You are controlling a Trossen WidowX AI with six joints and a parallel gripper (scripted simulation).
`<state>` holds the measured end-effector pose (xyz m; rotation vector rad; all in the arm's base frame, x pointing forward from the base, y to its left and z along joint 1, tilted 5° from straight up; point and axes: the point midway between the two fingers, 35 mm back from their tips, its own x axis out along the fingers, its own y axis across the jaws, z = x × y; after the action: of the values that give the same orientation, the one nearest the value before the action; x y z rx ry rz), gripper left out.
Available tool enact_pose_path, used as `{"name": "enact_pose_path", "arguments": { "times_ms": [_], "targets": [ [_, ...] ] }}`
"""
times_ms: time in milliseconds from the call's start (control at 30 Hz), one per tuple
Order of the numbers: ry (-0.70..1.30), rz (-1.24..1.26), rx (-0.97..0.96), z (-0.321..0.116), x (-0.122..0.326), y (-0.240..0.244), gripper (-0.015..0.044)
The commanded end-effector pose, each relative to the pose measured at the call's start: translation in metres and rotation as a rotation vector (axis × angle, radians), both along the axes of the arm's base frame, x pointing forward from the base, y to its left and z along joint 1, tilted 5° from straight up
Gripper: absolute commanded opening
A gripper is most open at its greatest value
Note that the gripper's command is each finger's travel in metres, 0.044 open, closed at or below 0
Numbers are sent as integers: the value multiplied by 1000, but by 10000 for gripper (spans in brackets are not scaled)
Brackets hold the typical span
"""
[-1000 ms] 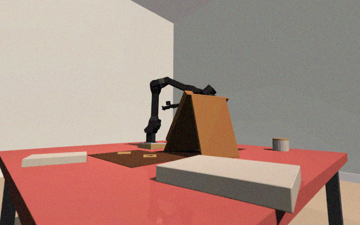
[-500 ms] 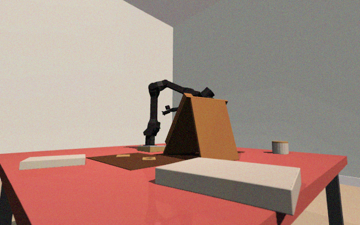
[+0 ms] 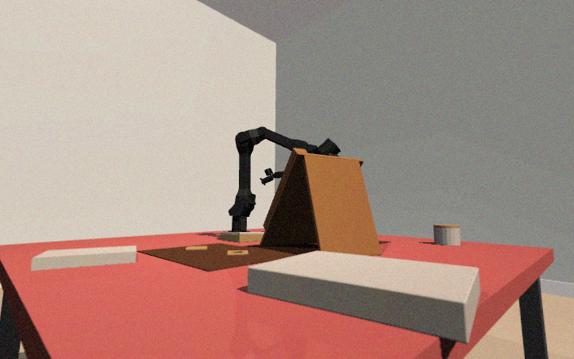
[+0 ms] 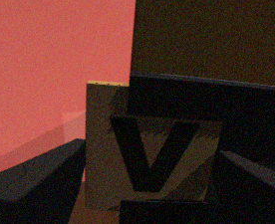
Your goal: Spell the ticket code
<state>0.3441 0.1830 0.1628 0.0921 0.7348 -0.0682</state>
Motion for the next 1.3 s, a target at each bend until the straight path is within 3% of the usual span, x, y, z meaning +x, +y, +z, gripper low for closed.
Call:
{"name": "enact_pose_path", "arguments": {
  "times_ms": [0,1267],
  "targets": [
    [6,6,-2,-3,-2,-2,0],
    [6,6,-3,-3,-3,-24,0]
  ]
}}
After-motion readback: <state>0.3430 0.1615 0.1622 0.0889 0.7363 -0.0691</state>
